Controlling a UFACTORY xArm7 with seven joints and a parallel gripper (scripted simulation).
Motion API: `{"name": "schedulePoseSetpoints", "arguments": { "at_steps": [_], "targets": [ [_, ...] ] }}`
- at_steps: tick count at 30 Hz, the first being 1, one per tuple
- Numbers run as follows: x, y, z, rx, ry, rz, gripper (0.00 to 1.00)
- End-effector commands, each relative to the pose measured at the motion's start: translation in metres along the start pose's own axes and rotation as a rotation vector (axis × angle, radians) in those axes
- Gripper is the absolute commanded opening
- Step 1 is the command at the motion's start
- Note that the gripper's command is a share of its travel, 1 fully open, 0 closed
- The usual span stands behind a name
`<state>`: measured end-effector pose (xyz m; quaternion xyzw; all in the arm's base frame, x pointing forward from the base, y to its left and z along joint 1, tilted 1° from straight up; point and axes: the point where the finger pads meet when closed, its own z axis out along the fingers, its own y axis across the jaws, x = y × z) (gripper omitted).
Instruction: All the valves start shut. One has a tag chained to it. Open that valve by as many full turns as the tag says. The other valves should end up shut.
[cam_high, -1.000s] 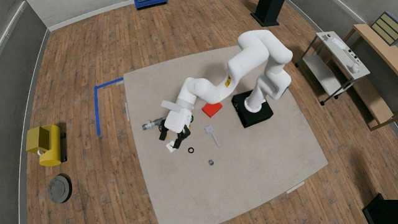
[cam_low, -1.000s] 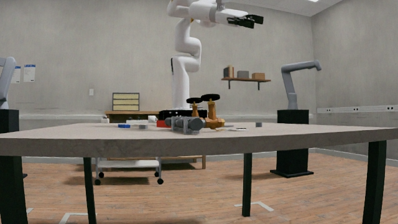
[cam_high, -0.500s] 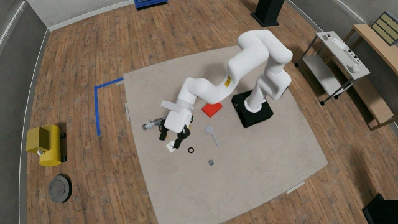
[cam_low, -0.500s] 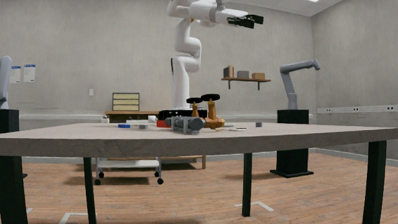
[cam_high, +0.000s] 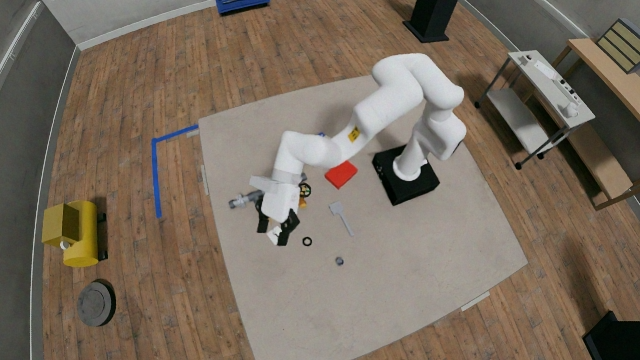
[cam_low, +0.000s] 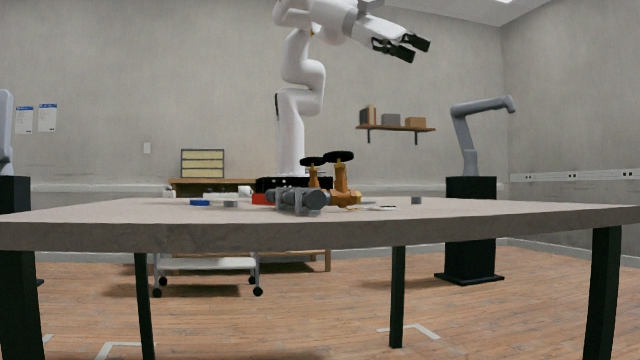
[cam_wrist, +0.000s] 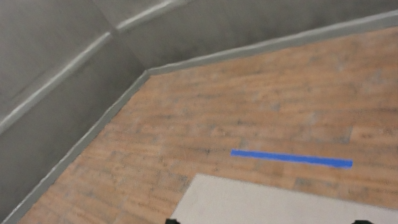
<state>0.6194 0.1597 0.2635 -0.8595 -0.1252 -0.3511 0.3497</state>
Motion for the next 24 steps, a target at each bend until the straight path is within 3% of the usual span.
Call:
{"name": "schedulePoseSetpoints", "arguments": {
  "at_steps": [1,7,13,15,16,24],
  "targets": [
    [-0.008,0.008,0.010,-0.015,-0.106,0.033,1.00],
    [-0.025,0.023,0.020,-0.061,-0.223,0.075,1.00],
    [-0.043,0.041,0.027,-0.135,-0.345,0.121,1.00],
    [-0.043,0.041,0.027,-0.135,-0.345,0.121,1.00],
    [-0.053,0.052,0.029,-0.181,-0.404,0.143,1.00],
    [-0.077,0.082,0.029,-0.338,-0.551,0.202,1.00]
  ]
}}
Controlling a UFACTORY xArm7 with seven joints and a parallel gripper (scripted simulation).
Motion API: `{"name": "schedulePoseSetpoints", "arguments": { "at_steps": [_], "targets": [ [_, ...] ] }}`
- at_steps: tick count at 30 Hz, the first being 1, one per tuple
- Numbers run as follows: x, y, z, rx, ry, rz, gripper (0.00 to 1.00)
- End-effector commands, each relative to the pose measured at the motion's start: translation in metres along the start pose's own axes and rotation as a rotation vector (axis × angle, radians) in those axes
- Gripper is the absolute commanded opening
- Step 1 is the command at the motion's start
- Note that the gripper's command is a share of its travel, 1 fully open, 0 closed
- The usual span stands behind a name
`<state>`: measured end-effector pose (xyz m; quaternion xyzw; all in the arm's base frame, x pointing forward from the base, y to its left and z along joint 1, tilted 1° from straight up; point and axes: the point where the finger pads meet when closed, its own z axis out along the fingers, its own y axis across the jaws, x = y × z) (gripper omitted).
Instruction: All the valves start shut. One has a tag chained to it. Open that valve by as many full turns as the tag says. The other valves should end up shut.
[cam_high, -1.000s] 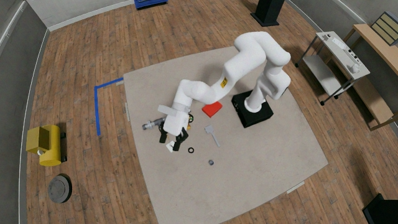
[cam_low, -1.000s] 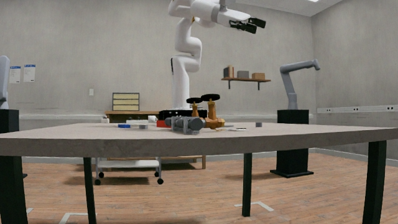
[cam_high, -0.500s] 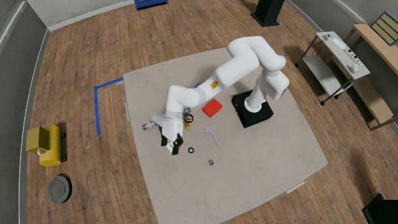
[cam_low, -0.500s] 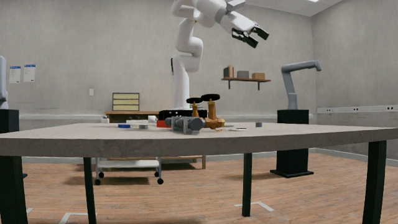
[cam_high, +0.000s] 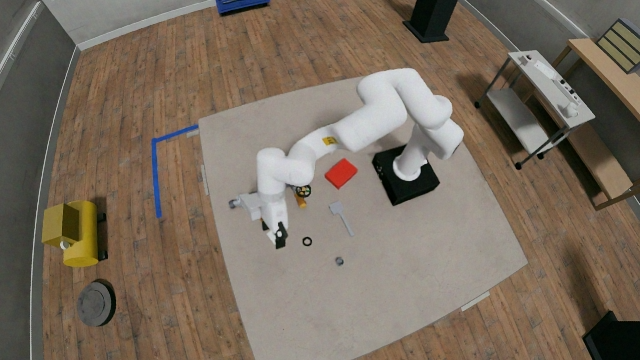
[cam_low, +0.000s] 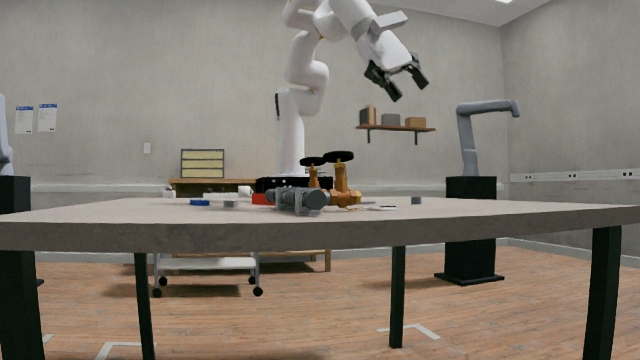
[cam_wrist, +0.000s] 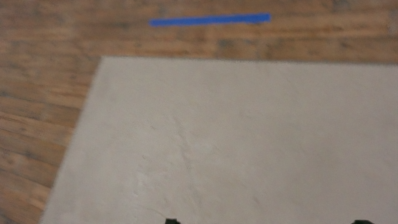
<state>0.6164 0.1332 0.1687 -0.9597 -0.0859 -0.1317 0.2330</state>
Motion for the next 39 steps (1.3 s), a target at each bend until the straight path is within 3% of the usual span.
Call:
{"name": "schedulePoseSetpoints", "arguments": {
  "at_steps": [1,6,8,11,15,39],
  "targets": [
    [-0.008,0.021,0.009,-0.114,-0.111,0.056,1.00],
    [-0.017,0.046,0.015,-0.247,-0.189,0.112,1.00],
    [-0.017,0.046,0.015,-0.247,-0.189,0.112,1.00],
    [-0.024,0.069,0.016,-0.379,-0.244,0.162,1.00],
    [-0.028,0.084,0.014,-0.471,-0.270,0.194,1.00],
    [-0.028,0.086,0.014,-0.483,-0.273,0.198,1.00]
  ]
}}
